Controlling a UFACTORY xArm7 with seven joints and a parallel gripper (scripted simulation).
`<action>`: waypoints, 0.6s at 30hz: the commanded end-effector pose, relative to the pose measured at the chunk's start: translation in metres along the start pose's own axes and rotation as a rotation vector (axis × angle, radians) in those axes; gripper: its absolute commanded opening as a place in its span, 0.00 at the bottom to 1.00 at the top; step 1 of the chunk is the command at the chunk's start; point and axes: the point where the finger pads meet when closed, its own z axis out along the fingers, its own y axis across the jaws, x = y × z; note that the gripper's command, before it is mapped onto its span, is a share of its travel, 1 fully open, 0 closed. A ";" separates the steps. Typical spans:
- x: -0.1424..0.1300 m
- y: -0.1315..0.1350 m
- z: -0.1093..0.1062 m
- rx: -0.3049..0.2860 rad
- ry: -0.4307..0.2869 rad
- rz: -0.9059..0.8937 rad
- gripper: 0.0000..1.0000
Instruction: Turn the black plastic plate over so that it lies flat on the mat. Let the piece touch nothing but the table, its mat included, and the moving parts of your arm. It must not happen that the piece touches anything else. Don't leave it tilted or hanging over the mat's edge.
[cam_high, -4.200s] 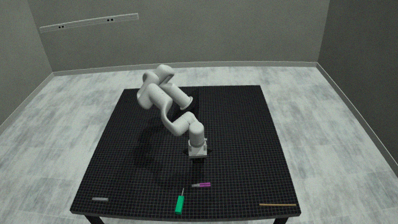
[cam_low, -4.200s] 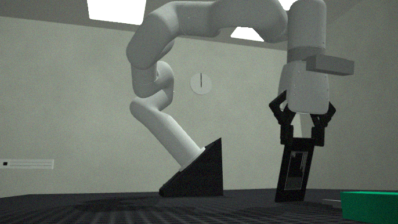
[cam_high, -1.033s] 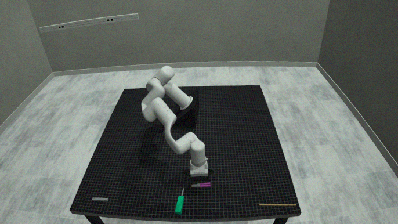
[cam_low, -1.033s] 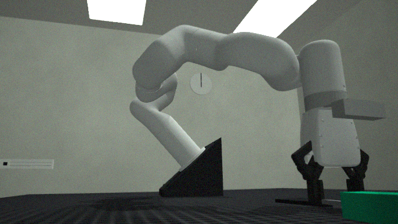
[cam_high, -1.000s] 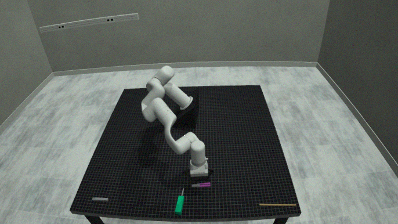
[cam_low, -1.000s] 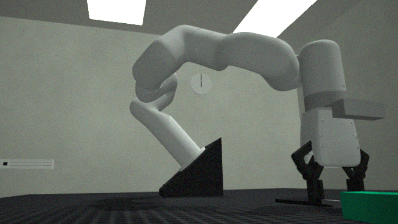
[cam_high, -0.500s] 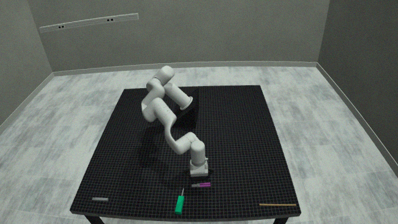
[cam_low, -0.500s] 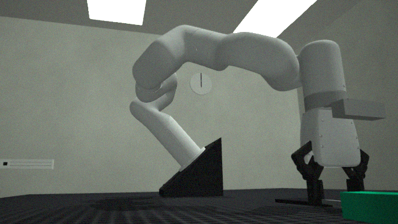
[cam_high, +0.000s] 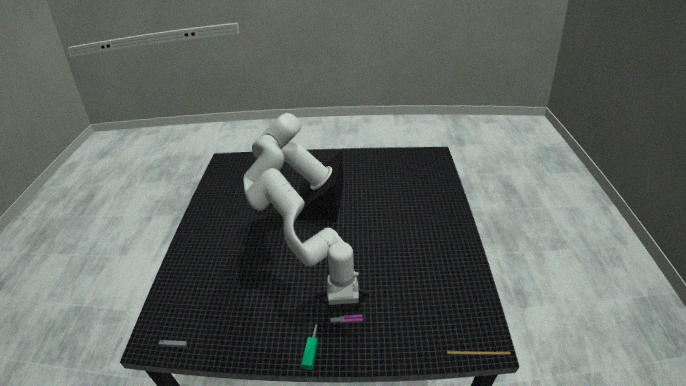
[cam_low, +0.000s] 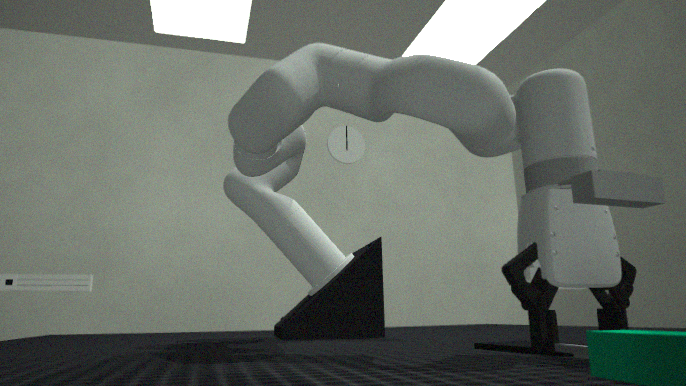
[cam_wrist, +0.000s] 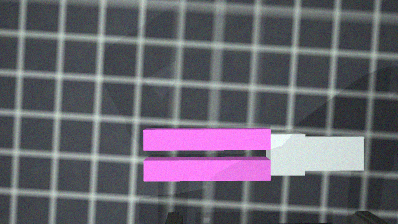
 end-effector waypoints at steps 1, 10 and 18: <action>0.002 -0.001 -0.003 0.002 0.005 0.001 1.00; 0.002 -0.001 -0.005 0.002 0.005 0.001 1.00; 0.002 -0.001 -0.009 0.003 0.005 0.001 1.00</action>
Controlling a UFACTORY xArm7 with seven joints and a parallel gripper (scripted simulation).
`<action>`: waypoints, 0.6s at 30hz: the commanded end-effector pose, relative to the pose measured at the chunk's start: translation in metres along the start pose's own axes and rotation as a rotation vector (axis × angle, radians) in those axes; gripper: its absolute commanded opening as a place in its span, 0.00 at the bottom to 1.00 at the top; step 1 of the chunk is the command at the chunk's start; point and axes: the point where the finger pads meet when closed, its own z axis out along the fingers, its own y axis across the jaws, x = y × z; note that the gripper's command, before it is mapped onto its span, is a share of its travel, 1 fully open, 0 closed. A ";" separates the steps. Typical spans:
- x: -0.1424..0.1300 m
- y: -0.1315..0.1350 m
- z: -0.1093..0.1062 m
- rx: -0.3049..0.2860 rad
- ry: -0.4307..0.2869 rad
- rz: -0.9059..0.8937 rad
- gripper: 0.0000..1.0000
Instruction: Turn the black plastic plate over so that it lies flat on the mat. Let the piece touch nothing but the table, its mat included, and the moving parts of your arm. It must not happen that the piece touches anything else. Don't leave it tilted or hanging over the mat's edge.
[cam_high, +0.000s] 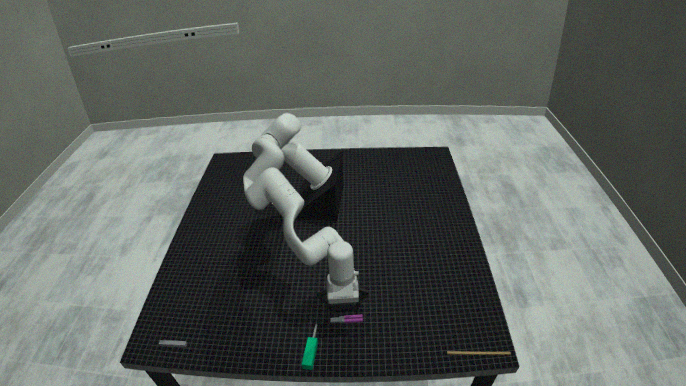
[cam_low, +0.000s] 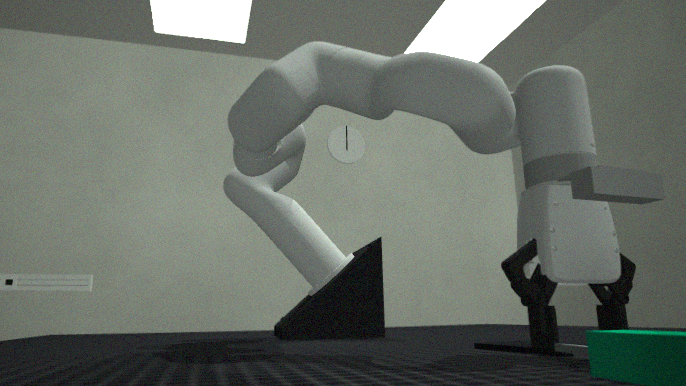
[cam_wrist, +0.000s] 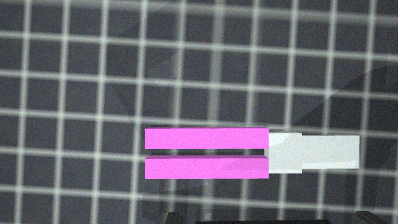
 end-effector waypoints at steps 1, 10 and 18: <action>0.002 -0.001 -0.006 0.003 0.005 0.001 1.00; 0.002 -0.001 -0.020 0.003 0.005 0.001 1.00; 0.002 -0.001 -0.030 0.003 0.005 0.001 1.00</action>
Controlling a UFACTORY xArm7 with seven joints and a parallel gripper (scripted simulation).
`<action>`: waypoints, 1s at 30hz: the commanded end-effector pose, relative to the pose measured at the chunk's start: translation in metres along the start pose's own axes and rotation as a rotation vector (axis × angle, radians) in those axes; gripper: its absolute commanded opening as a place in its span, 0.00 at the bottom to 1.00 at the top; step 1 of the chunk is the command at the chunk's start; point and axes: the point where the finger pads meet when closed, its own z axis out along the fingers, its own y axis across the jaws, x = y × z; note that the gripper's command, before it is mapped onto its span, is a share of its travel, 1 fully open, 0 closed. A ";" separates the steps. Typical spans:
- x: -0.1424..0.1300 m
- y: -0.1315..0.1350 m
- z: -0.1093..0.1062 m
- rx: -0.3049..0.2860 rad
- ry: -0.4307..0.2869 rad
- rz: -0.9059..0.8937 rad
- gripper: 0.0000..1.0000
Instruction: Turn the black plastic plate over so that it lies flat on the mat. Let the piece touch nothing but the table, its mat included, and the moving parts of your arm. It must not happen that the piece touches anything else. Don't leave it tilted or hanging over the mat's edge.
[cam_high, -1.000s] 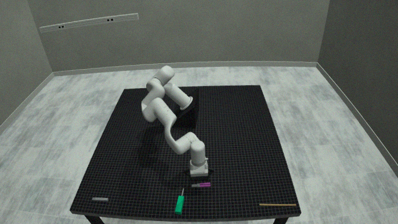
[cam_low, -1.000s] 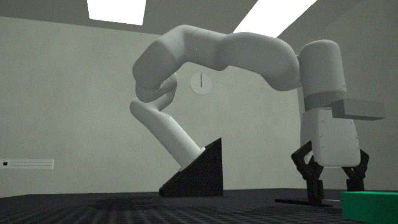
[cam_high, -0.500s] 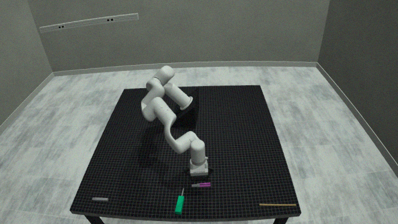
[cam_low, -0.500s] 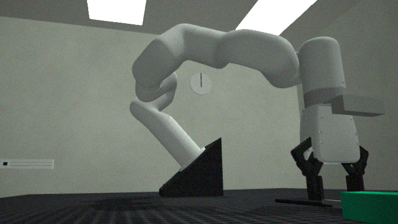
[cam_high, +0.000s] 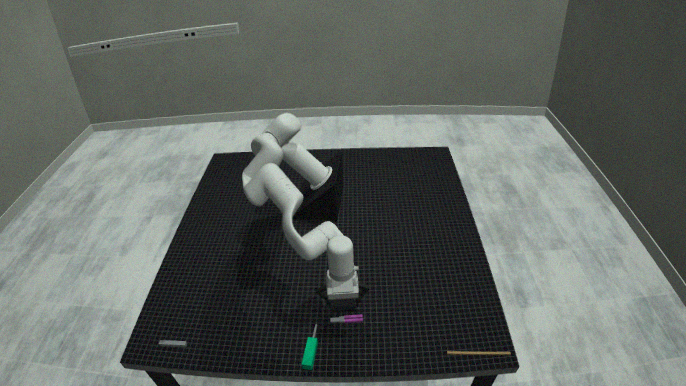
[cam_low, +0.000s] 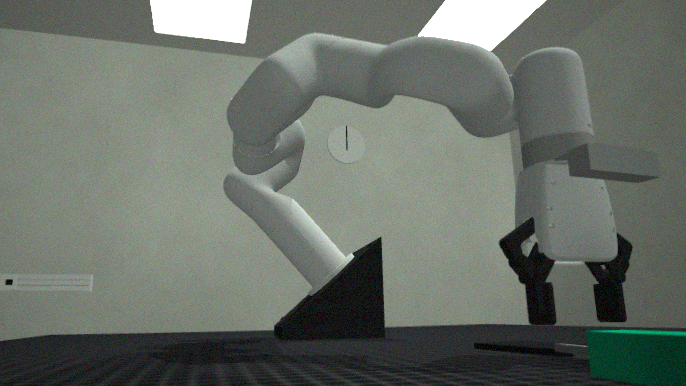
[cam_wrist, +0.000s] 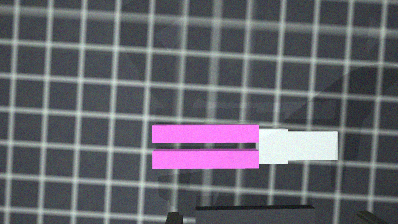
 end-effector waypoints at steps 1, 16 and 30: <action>0.002 -0.001 -0.010 0.003 0.006 0.001 1.00; 0.002 -0.001 -0.029 0.003 0.006 0.001 1.00; 0.002 -0.001 -0.034 0.003 0.006 0.001 1.00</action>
